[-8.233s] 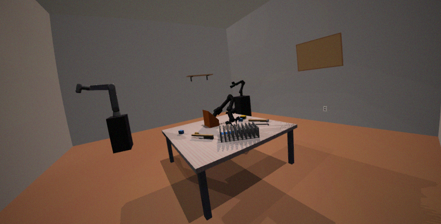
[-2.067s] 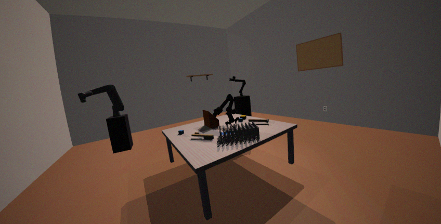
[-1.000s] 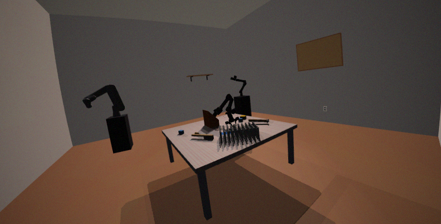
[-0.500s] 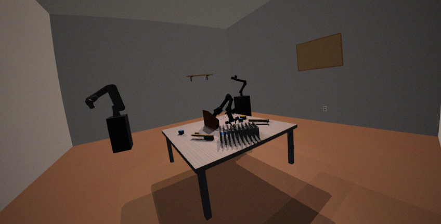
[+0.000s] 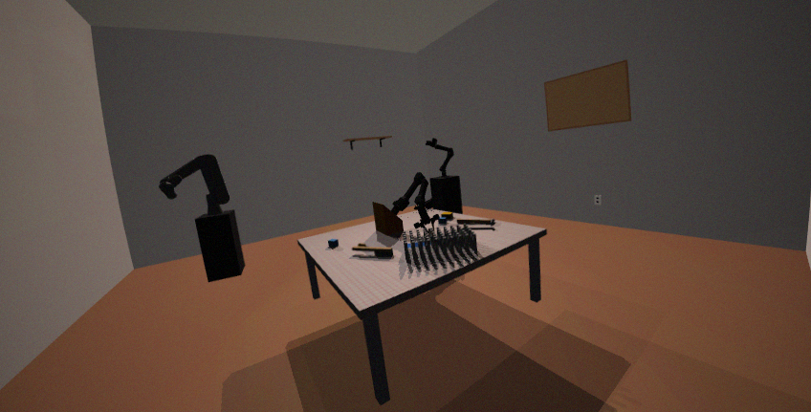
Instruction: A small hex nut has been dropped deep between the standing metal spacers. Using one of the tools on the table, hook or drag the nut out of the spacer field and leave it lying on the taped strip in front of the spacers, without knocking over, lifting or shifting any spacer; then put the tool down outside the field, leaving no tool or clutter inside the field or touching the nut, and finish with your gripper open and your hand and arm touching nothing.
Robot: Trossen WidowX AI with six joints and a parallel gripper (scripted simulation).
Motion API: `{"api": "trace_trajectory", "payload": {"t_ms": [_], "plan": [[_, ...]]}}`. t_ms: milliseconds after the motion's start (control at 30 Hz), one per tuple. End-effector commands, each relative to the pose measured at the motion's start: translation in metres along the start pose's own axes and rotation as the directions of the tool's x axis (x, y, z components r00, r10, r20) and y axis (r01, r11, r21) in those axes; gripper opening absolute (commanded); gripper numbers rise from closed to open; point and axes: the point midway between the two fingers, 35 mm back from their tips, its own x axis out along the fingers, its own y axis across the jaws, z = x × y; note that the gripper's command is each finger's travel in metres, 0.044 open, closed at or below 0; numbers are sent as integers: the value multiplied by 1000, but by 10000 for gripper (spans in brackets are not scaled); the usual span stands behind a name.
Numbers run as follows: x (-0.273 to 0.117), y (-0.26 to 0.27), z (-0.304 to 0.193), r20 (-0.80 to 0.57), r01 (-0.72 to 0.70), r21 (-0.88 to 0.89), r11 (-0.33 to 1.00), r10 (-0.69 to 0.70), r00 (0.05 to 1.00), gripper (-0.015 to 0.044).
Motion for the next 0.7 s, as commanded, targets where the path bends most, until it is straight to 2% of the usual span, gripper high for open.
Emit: {"api": "trace_trajectory", "payload": {"t_ms": [0,667], "plan": [[-2,1,2,-7,-4,5,1000,4,1000,0],[-7,1,11,-7,-4,5,1000,4,1000,0]]}}
